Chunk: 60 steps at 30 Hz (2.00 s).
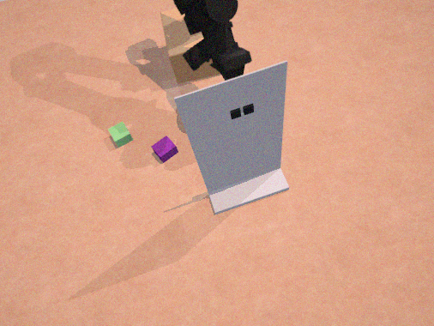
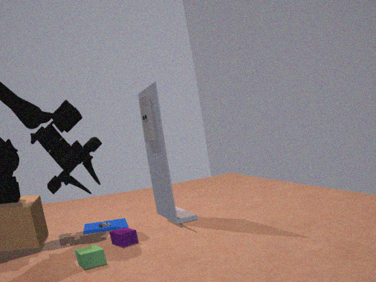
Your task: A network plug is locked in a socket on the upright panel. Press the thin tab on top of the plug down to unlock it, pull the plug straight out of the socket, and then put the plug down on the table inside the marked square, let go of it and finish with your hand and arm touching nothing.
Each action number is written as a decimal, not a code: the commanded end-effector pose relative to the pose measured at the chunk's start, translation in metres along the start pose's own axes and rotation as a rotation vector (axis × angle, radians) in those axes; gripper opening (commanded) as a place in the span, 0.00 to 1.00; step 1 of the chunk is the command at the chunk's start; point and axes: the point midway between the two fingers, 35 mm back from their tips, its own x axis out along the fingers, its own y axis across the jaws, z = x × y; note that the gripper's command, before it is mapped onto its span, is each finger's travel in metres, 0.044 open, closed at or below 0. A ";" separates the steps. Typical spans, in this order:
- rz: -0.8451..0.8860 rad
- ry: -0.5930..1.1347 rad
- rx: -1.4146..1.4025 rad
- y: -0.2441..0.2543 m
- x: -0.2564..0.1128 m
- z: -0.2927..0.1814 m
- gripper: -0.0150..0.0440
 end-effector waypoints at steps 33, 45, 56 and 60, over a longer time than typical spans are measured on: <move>0.001 -0.001 0.002 0.033 -0.046 0.000 0.52; 0.002 -0.002 0.003 0.054 -0.081 0.000 0.52; 0.002 -0.003 0.004 0.064 -0.108 0.001 0.56; 0.002 -0.003 0.004 0.064 -0.108 0.001 0.74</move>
